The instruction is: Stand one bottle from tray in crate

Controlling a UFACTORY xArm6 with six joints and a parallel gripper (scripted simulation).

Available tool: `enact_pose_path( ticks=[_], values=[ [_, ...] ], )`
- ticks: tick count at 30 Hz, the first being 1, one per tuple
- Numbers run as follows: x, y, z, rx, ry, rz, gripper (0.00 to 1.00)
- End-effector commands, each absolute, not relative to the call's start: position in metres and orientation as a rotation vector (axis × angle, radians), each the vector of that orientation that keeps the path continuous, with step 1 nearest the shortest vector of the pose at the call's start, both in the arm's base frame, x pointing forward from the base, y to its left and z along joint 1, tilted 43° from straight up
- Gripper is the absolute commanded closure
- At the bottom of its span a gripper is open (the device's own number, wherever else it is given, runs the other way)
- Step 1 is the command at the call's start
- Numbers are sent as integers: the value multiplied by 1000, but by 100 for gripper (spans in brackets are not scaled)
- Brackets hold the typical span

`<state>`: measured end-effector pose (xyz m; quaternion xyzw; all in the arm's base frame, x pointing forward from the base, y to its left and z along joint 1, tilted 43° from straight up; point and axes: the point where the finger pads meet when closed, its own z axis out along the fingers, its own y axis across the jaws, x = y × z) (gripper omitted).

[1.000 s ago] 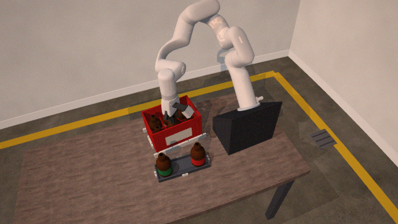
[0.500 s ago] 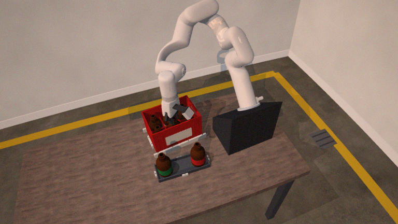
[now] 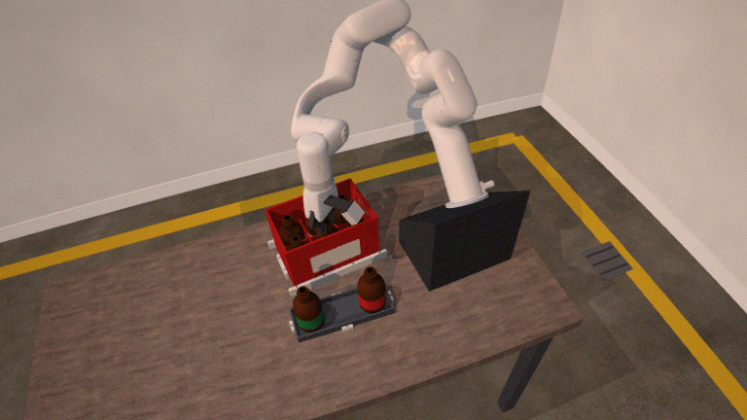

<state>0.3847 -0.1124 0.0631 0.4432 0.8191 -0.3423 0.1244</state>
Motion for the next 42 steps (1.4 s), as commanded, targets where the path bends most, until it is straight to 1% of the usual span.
enact_pose_path(
  ticks=[1,42],
  values=[
    [386,-112,64,1291,2386,-994,100],
    [385,-118,57,1291,2386,-994,100]
  ],
)
